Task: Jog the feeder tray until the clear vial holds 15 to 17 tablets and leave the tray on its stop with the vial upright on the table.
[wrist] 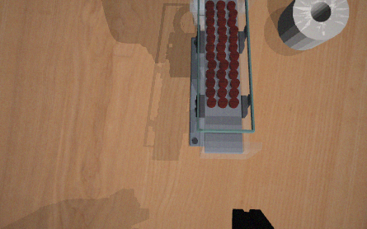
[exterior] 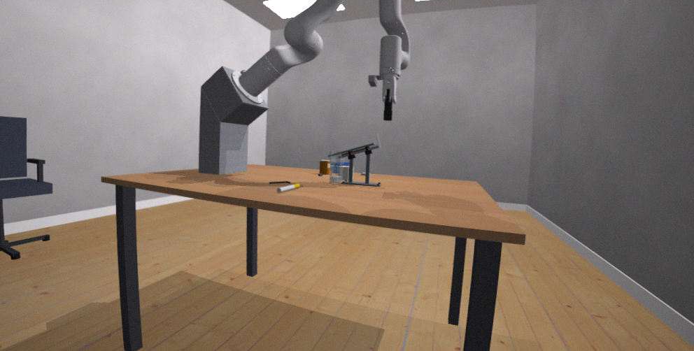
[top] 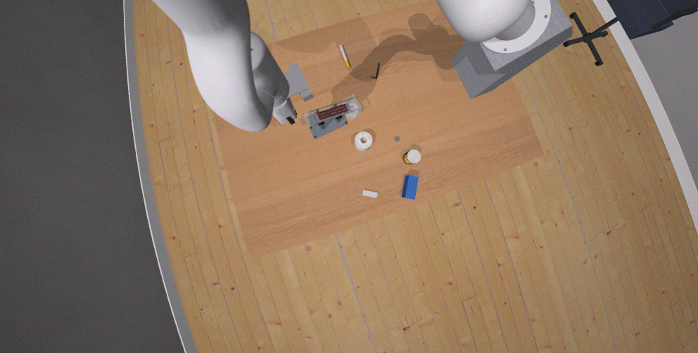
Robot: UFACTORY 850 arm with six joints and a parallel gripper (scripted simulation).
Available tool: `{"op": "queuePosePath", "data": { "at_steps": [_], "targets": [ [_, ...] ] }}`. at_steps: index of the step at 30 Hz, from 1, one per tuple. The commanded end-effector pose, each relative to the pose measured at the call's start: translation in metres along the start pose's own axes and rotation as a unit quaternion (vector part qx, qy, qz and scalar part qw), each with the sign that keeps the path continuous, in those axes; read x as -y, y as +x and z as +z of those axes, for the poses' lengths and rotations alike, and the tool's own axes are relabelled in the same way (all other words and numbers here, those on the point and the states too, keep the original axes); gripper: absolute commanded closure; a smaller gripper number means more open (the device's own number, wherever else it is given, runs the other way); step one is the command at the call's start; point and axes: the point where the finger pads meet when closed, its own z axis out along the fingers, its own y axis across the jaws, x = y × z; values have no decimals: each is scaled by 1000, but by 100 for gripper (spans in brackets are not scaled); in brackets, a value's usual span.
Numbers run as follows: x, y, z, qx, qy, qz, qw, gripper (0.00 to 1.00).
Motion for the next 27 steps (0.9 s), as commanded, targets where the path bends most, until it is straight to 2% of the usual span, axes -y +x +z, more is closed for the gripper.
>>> {"op": "queuePosePath", "data": {
  "at_steps": [1, 27],
  "targets": [
    [0, -1, 4, 2, -2, 0, 1000, 100],
    [0, -1, 20, 2, -2, 0, 1000, 100]
  ]
}}
